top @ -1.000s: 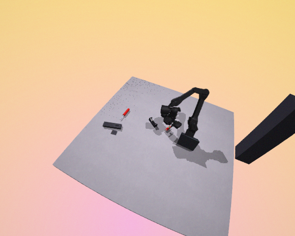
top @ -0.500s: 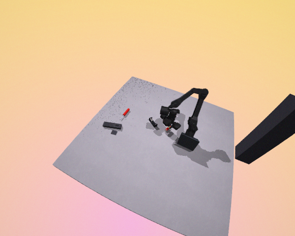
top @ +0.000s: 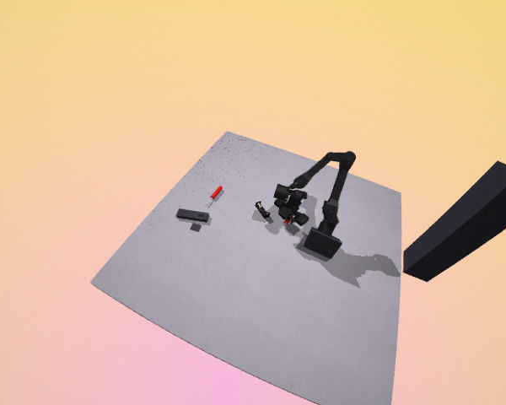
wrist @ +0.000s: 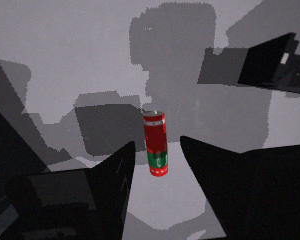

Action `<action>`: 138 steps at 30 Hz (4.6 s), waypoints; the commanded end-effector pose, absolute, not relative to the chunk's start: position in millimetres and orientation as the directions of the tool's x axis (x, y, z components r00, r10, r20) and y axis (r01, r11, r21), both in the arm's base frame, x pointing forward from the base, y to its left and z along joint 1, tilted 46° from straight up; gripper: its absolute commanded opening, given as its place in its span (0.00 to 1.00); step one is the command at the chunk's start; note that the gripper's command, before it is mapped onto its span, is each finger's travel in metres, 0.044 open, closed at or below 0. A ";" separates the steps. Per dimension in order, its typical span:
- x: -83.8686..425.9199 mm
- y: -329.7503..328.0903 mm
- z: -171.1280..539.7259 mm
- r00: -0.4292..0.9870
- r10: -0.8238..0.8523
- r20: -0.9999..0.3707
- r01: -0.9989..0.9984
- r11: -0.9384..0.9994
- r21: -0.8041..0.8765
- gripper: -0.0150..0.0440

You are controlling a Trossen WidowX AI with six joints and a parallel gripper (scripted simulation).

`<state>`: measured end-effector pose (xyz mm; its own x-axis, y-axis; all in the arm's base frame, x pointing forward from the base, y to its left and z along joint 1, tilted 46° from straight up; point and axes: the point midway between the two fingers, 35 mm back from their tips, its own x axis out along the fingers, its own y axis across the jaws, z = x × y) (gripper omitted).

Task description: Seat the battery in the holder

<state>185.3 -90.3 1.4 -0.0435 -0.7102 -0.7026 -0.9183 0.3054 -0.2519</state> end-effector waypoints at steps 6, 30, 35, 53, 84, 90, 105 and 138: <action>183.1 -97.7 -4.0 -0.047 -0.715 -0.697 -0.919 0.304 -0.250 0.55; 185.7 -61.5 30.8 -0.047 -0.714 -0.699 -0.919 0.304 -0.249 0.36; 198.8 -59.5 33.7 -0.046 -0.713 -0.699 -0.957 0.231 -0.173 0.36; 292.0 -49.6 46.2 -0.044 -0.712 -0.701 -0.858 -0.333 0.392 0.36; 325.3 -75.6 16.7 -0.244 -0.571 -0.783 -0.607 -0.540 0.583 0.36; 326.2 -76.2 16.6 -0.261 -0.564 -0.784 -0.605 -0.537 0.588 0.36; 329.6 -83.5 13.0 -0.345 -0.492 -0.799 -0.603 -0.536 0.591 0.36; 338.3 -96.4 11.2 -0.440 -0.402 -0.803 -0.602 -0.532 0.596 0.36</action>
